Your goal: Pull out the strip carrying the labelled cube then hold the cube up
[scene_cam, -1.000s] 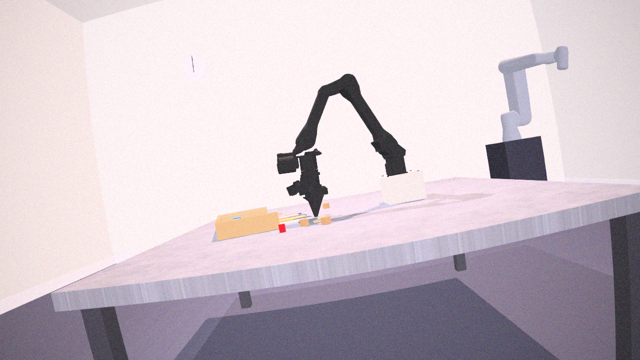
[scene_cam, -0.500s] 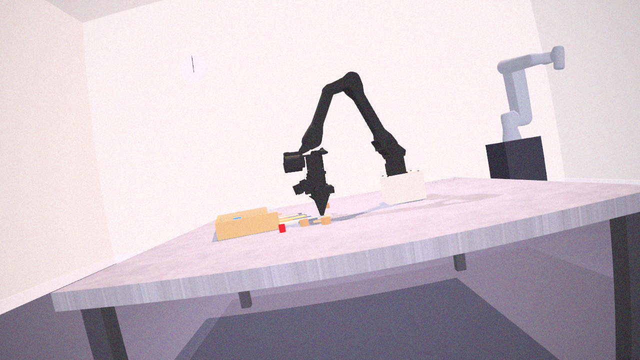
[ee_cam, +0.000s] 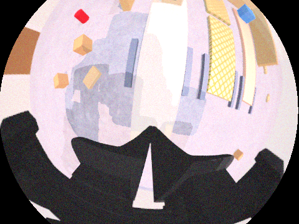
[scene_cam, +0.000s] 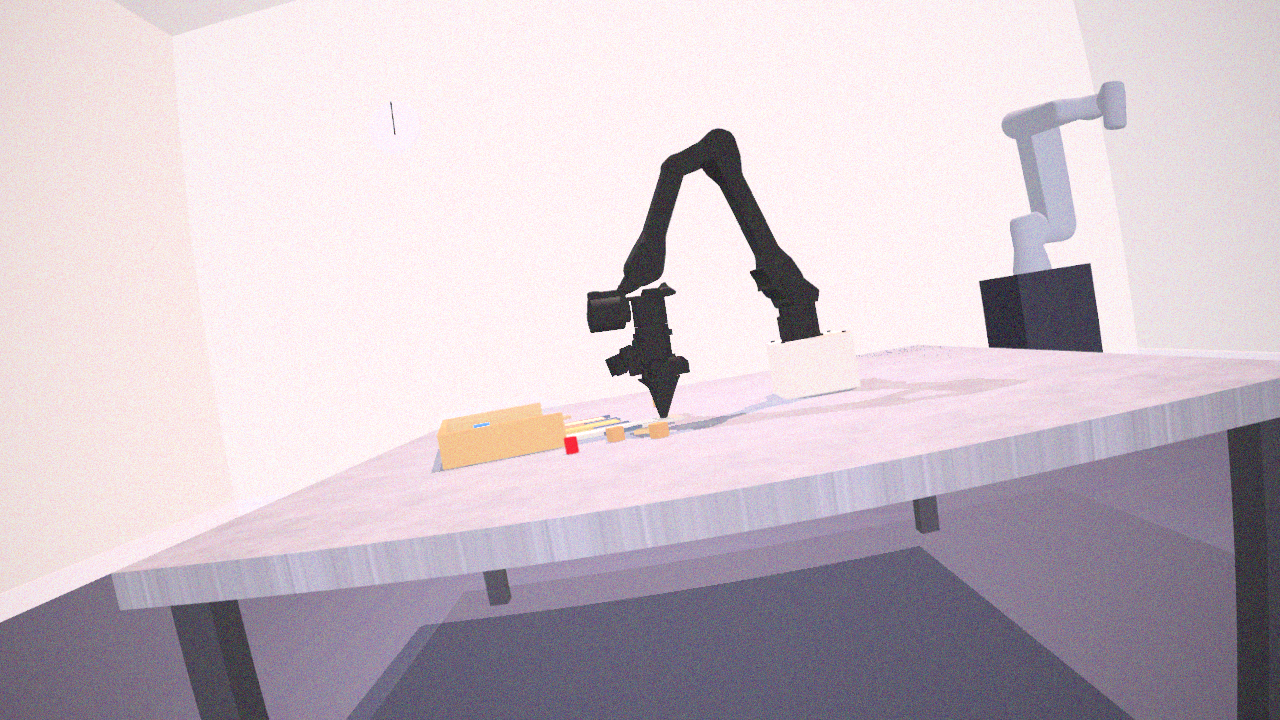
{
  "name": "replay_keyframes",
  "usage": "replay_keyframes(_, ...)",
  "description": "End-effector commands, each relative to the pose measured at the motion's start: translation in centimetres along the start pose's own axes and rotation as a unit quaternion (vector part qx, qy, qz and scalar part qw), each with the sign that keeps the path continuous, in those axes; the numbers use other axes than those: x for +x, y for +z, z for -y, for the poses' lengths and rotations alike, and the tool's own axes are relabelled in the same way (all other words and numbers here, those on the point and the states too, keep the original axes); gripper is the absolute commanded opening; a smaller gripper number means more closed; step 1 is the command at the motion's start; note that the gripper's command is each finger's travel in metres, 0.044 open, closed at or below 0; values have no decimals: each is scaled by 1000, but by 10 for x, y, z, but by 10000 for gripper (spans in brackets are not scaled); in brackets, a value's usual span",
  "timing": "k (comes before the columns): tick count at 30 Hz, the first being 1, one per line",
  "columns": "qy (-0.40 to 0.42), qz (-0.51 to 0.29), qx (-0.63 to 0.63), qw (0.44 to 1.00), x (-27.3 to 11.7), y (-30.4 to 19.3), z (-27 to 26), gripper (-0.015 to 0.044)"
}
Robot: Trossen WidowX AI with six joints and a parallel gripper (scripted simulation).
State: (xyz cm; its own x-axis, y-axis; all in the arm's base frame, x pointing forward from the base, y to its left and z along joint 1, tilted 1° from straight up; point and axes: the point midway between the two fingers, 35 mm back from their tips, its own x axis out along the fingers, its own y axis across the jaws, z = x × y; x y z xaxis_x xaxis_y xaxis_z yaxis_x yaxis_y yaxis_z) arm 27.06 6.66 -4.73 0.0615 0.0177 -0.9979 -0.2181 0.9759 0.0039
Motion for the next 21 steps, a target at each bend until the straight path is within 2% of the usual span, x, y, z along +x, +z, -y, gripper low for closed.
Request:
replay_keyframes(1,-1,-13,-1,1000,4,-15,1,0)
replay_keyframes(21,-1,-14,-1,1000,3,-43,2,0)
